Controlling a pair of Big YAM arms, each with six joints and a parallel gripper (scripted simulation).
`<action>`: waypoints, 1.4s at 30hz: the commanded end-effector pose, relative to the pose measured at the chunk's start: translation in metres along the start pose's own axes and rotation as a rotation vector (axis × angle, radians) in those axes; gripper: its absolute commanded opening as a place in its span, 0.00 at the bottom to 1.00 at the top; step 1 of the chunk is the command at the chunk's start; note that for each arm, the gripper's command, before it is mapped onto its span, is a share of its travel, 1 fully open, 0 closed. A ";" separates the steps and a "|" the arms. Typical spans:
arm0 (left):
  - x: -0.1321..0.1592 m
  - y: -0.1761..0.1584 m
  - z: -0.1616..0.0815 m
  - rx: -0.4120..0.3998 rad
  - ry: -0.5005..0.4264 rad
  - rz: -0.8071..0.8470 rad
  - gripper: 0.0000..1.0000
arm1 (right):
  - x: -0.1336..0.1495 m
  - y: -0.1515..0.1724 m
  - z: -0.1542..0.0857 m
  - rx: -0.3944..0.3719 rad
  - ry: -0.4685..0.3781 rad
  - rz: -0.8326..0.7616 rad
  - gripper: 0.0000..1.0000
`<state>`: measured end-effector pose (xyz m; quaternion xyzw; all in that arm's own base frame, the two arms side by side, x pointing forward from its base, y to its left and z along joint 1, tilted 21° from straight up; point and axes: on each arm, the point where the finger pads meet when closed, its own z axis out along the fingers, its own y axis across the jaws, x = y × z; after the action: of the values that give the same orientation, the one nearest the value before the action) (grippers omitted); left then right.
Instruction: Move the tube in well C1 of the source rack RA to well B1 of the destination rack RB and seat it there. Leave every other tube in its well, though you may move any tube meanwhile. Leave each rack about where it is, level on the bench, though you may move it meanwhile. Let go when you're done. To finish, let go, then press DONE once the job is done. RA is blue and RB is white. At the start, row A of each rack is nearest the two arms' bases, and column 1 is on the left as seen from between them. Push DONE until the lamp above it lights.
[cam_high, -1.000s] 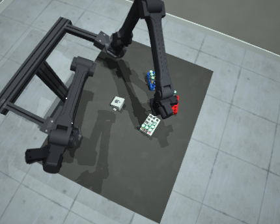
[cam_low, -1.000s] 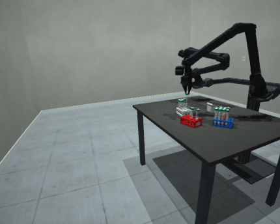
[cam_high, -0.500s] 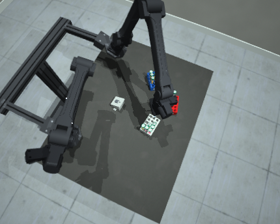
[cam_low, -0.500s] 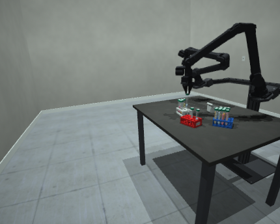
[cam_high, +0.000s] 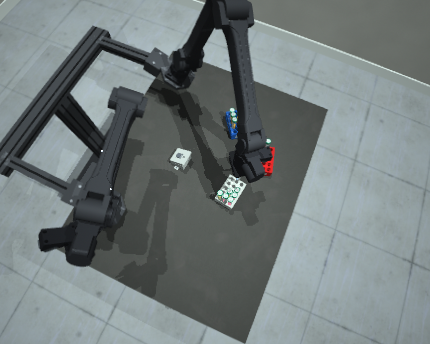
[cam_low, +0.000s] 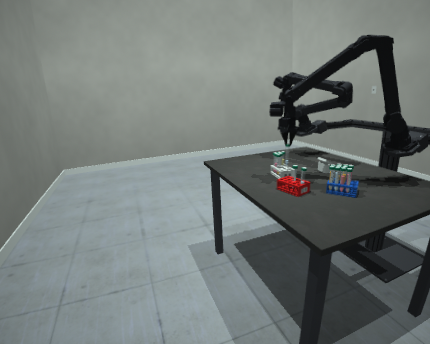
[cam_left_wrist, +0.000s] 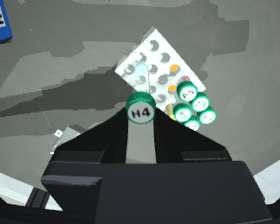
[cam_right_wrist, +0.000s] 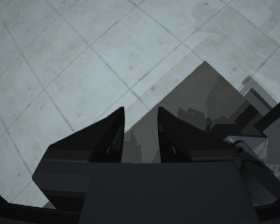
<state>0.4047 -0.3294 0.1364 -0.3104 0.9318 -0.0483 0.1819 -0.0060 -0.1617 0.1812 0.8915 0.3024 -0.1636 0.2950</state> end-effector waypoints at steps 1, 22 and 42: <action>-0.003 0.004 0.017 -0.023 0.004 0.000 0.00 | -0.008 0.009 -0.011 -0.029 -0.016 0.009 0.30; -0.005 0.000 0.019 -0.016 0.003 -0.003 0.00 | -0.008 0.009 -0.011 -0.029 -0.016 0.009 0.30; -0.003 0.005 0.029 -0.023 0.004 0.000 0.00 | -0.008 0.009 -0.011 -0.029 -0.016 0.009 0.30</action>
<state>0.4091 -0.3294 0.1263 -0.3104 0.9316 -0.0495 0.1825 -0.0060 -0.1617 0.1812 0.8915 0.3024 -0.1636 0.2950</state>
